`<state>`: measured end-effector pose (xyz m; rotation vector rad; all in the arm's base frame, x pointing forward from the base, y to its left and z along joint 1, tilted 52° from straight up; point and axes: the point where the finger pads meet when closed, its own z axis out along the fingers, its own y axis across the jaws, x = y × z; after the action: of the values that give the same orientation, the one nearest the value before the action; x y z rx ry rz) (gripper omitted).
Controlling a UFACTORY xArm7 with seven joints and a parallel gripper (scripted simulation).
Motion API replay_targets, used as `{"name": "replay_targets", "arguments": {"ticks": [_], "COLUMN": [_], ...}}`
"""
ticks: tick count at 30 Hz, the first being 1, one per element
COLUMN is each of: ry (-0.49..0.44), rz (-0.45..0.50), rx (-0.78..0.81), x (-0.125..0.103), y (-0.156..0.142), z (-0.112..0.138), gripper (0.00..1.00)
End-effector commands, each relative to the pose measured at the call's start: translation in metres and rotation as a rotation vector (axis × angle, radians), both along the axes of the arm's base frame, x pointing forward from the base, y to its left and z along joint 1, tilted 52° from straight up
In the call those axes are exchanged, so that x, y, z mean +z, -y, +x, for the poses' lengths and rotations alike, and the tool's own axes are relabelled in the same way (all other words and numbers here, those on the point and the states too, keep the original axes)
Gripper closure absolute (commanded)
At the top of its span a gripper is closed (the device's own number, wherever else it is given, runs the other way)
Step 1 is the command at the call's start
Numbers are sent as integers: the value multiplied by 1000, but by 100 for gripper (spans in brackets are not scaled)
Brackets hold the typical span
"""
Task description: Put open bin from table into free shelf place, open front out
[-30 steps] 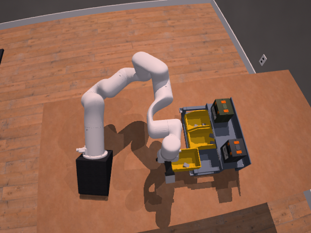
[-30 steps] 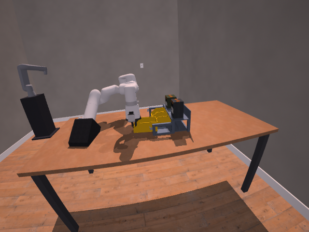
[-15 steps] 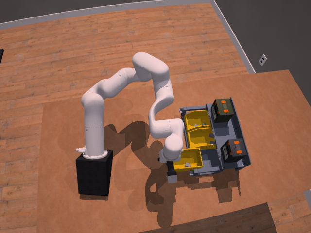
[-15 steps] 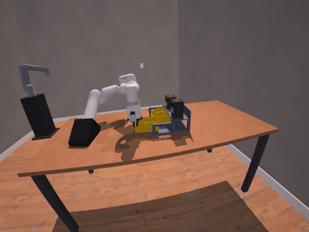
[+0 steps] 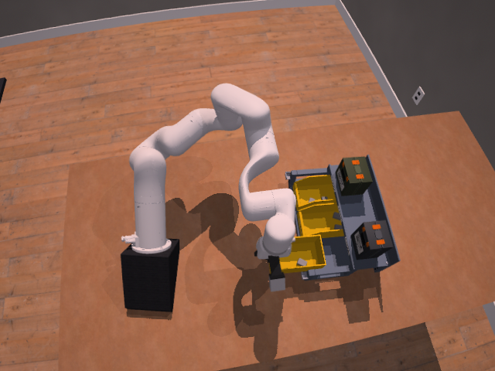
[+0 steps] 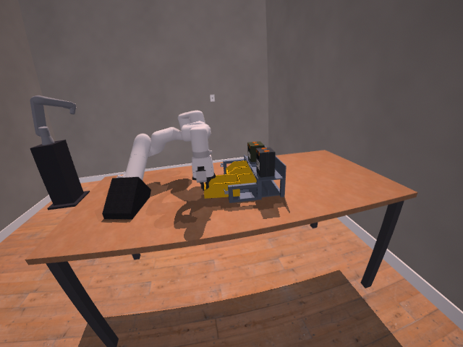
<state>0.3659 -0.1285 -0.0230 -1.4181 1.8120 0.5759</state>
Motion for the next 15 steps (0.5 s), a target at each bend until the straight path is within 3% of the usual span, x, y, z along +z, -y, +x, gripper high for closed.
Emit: {"name": "replay_targets", "arguments": {"ticks": [1, 15], "ry": [1, 1], "rz": [-3, -3], "rx": [-3, -3], "x": [1, 2], "y": [2, 5], "z": [0, 10], "gripper": [100, 100]}}
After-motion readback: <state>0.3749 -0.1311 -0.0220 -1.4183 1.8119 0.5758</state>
